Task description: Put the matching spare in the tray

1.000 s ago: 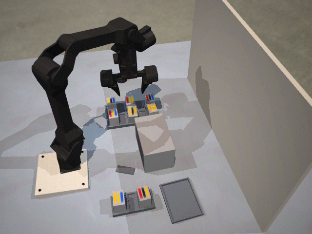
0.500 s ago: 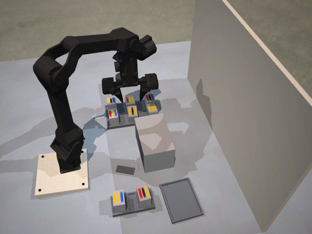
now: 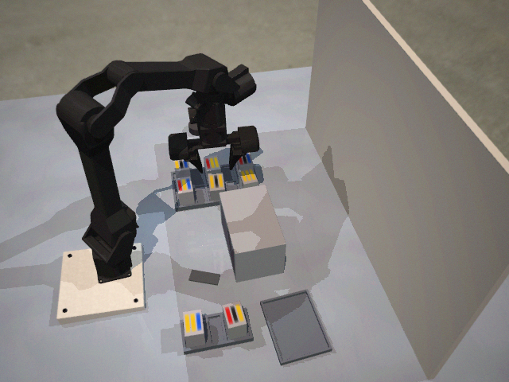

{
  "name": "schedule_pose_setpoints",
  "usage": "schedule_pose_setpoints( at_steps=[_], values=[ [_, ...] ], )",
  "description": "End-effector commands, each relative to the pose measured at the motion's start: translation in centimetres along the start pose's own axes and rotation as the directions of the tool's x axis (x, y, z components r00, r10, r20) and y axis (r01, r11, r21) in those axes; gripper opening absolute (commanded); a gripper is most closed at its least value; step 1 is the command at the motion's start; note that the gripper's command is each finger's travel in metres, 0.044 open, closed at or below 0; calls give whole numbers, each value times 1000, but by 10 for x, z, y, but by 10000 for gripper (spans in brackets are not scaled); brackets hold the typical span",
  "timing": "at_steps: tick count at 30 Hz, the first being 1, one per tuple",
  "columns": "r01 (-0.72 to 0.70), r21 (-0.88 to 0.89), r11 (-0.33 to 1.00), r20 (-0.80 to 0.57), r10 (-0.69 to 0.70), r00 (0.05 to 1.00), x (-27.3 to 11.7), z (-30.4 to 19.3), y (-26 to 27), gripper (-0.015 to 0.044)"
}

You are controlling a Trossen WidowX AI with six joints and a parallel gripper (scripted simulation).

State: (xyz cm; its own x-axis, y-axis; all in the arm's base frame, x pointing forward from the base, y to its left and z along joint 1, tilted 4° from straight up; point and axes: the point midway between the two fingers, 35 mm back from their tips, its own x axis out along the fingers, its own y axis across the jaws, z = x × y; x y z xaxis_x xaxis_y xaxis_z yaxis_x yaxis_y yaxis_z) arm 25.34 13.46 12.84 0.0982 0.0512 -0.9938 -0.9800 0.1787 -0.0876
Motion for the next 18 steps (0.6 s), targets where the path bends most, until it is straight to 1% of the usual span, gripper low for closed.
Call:
schedule_pose_setpoints(
  at_steps=[1,18],
  values=[
    [-9,-5,1000,-11,9,1000,11,-2,1,300],
    [-10,-5,1000,-11,9,1000,40,-3,1,300]
  ],
)
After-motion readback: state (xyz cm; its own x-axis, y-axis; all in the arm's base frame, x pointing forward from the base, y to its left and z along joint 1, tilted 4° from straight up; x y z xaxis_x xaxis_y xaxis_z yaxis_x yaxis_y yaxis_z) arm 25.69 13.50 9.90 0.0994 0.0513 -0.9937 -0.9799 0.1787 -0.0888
